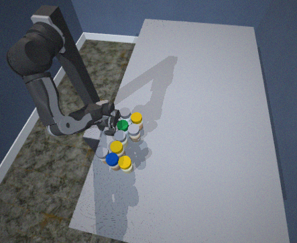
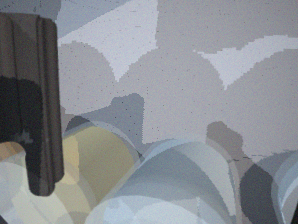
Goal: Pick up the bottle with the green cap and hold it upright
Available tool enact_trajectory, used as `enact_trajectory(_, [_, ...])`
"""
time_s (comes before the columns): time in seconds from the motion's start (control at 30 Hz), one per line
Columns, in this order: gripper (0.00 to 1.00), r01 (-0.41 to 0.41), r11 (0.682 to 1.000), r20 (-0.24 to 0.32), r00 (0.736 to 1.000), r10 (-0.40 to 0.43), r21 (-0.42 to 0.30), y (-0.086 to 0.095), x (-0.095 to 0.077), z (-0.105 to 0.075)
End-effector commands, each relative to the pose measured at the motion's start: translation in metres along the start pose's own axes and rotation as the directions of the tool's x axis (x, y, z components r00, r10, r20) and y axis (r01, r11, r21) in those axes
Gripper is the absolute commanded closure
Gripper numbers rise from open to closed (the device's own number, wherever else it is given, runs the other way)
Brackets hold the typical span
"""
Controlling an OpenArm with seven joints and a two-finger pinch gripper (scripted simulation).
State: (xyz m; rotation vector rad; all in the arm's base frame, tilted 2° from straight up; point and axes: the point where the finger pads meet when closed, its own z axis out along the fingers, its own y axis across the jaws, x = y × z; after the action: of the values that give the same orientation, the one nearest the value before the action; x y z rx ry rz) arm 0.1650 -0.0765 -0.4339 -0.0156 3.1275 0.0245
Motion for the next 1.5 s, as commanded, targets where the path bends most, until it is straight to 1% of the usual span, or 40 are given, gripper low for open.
enact_trajectory(0.0, [0.55, -0.001, 1.000, 0.010, 1.000, 0.001, -0.008, 0.001, -0.005, -0.001])
enact_trajectory(0.23, [0.55, 0.000, 1.000, 0.004, 1.000, 0.000, -0.005, 0.001, -0.003, -0.001])
enact_trajectory(0.53, [0.55, -0.002, 1.000, 0.013, 1.000, 0.002, -0.007, 0.001, -0.019, -0.001])
enact_trajectory(0.8, [0.55, -0.003, 1.000, 0.007, 1.000, 0.003, -0.003, 0.001, -0.018, -0.001])
enact_trajectory(1.1, [0.55, -0.002, 1.000, 0.013, 1.000, 0.002, -0.007, 0.002, -0.034, -0.001])
enact_trajectory(1.37, [0.55, -0.002, 1.000, 0.007, 1.000, 0.002, -0.001, 0.001, -0.033, -0.001])
enact_trajectory(1.47, [0.55, -0.002, 1.000, 0.009, 1.000, 0.002, -0.004, 0.001, -0.038, -0.001])
